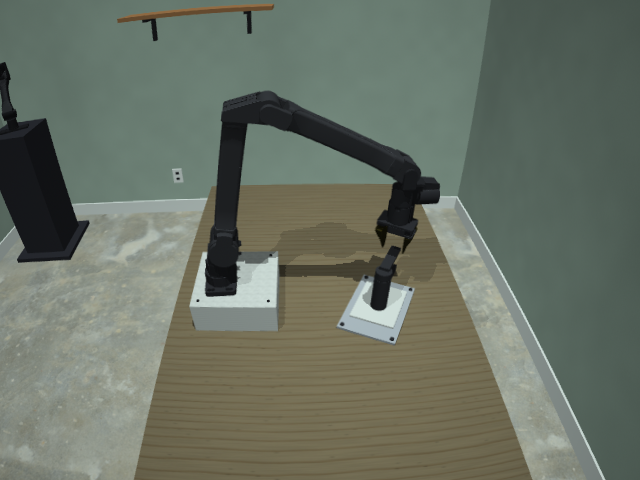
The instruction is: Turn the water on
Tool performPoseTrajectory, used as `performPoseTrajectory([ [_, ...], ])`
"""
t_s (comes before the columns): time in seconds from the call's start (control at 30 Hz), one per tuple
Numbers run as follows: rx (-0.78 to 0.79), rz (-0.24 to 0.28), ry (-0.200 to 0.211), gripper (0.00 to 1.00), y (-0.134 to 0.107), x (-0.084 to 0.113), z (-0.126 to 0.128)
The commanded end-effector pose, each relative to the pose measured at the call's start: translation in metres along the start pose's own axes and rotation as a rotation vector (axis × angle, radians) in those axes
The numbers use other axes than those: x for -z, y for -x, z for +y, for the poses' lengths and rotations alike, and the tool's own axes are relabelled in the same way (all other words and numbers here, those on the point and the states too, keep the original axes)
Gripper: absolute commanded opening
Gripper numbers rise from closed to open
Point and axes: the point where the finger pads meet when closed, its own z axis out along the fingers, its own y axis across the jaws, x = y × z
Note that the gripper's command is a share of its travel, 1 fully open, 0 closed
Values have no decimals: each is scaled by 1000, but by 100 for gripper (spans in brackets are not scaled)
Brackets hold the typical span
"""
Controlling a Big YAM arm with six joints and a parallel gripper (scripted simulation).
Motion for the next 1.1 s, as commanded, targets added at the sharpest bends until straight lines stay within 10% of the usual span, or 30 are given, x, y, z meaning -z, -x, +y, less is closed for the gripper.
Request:
performPoseTrajectory([
  [0.0,16,-18,-26,62,5,5,-6],
  [1.07,15,-35,-51,62,11,17,-16],
])
